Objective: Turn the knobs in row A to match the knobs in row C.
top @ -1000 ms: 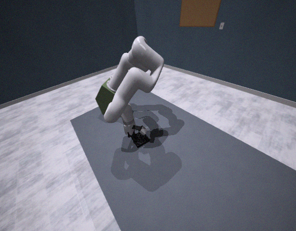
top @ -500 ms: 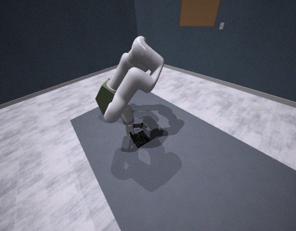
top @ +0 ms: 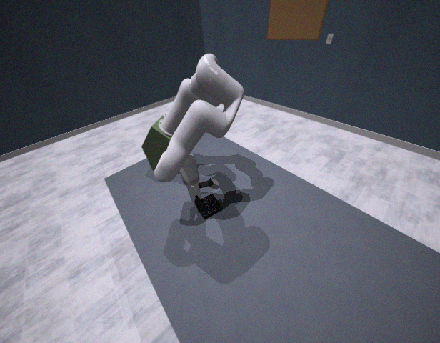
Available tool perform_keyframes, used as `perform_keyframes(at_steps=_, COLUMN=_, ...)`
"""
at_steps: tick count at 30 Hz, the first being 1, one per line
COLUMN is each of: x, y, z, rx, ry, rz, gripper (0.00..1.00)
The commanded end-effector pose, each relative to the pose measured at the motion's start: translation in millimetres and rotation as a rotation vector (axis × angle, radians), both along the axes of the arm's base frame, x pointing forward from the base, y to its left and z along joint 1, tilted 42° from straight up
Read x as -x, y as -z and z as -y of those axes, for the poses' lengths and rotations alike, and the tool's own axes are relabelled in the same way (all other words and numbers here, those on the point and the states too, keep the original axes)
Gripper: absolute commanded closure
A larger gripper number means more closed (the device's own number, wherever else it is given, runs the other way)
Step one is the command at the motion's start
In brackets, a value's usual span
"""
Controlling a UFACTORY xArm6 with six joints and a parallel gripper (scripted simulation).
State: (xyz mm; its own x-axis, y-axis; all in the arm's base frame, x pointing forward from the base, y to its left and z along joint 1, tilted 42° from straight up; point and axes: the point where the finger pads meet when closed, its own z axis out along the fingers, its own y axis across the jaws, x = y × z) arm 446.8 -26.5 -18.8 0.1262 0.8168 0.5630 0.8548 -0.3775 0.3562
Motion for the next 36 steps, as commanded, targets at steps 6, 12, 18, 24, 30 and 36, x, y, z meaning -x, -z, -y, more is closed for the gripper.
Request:
perform_keyframes(at_steps=6, x=-0.4, y=-0.6, z=0.7, rx=0.058, ry=-0.079, rz=0.054, gripper=0.92)
perform_keyframes(at_steps=12, x=-0.4, y=-0.6, z=0.7, rx=0.074, ry=-0.103, rz=0.068, gripper=0.92)
perform_keyframes(at_steps=18, x=-0.4, y=-0.6, z=0.7, rx=0.089, ry=-0.125, rz=0.081, gripper=0.92)
perform_keyframes(at_steps=24, x=-0.4, y=-0.6, z=0.7, rx=0.094, ry=-0.132, rz=0.085, gripper=0.92)
perform_keyframes(at_steps=30, x=-0.4, y=-0.6, z=0.7, rx=0.094, ry=-0.133, rz=0.085, gripper=0.92)
perform_keyframes(at_steps=36, x=-0.4, y=-0.6, z=0.7, rx=0.094, ry=-0.133, rz=0.085, gripper=0.92)
